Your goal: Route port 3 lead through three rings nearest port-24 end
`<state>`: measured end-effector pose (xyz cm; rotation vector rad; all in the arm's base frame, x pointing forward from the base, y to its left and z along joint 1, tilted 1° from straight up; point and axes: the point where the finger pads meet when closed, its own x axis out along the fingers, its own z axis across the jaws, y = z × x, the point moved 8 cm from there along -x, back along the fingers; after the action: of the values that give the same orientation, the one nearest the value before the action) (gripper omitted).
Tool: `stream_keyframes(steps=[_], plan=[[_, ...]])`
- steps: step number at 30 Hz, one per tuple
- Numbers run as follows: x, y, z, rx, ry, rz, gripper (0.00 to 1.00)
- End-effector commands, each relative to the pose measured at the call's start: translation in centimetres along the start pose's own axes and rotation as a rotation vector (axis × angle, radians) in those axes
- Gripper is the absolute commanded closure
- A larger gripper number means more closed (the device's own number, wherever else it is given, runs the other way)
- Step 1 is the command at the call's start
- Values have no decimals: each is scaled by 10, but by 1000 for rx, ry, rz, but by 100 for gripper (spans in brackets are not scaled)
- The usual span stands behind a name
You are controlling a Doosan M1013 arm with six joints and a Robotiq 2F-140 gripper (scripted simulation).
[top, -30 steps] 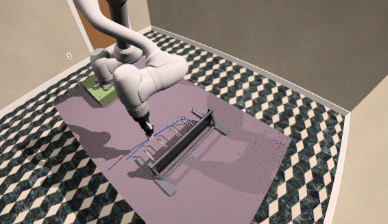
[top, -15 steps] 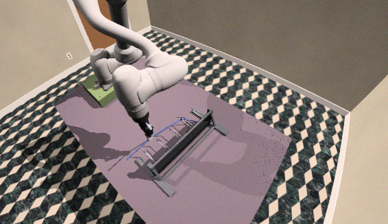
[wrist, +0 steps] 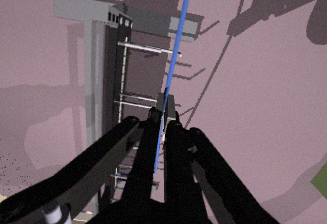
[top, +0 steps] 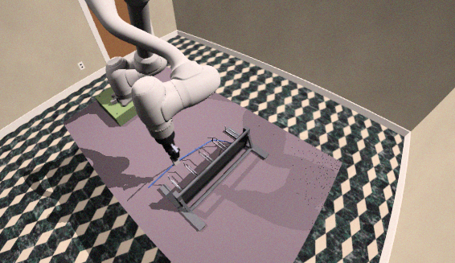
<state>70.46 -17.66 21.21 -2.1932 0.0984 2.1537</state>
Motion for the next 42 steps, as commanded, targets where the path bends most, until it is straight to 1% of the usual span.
stream_keyframes(steps=[1,25,42], plan=[[-2,3,-1,-1,4,5,100],[0,3,-1,-1,4,5,100],[14,3,-1,-1,4,5,100]])
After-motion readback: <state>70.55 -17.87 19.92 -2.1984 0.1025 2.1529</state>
